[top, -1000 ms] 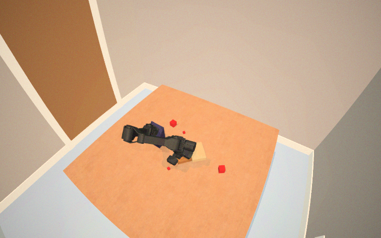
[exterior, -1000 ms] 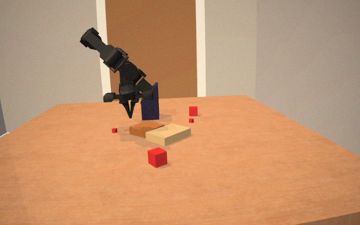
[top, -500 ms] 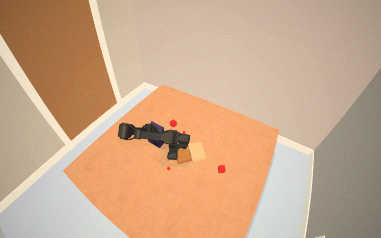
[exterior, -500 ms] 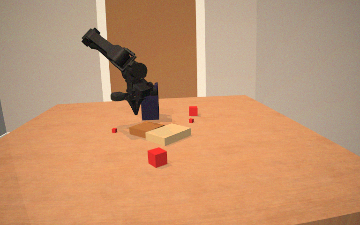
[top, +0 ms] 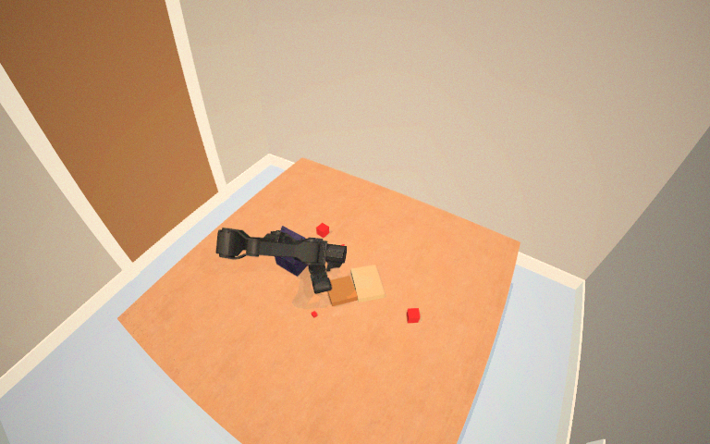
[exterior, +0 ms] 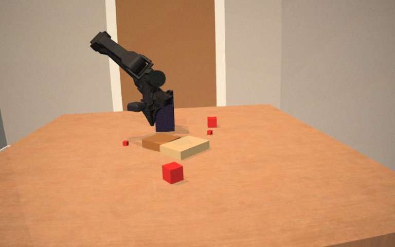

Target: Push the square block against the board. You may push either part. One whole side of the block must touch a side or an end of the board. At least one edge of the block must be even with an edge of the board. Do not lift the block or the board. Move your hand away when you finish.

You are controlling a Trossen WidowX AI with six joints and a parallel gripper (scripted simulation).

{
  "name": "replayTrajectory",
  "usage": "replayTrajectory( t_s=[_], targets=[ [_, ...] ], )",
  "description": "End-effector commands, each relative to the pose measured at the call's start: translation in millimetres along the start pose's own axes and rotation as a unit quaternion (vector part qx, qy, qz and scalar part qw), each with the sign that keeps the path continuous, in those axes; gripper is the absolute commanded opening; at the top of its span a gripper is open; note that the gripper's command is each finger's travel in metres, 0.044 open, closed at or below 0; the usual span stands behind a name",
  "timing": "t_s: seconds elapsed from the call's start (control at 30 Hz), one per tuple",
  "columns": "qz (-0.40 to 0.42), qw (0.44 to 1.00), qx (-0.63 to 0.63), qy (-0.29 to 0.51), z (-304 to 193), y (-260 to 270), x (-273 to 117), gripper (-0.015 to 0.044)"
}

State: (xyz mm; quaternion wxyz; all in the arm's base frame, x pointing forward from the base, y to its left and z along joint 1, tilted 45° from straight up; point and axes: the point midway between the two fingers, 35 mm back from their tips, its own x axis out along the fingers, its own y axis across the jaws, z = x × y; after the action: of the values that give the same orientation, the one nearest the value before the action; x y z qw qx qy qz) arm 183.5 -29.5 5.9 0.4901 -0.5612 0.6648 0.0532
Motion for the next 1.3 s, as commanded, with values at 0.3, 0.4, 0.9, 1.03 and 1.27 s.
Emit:
replayTrajectory(
  t_s=[0.3,0.4,0.9,1.03,1.27],
  targets=[
    [0.002,1.000,-0.009,0.007,-5,4,53,0.0000],
    [0.002,1.000,-0.009,0.007,-3,4,53,0.0000],
    [0.003,1.000,-0.009,0.006,8,2,52,0.0000],
    [0.003,1.000,-0.008,0.006,10,1,52,0.0000],
    [0.003,1.000,-0.008,0.005,16,1,52,0.0000]
  ],
)
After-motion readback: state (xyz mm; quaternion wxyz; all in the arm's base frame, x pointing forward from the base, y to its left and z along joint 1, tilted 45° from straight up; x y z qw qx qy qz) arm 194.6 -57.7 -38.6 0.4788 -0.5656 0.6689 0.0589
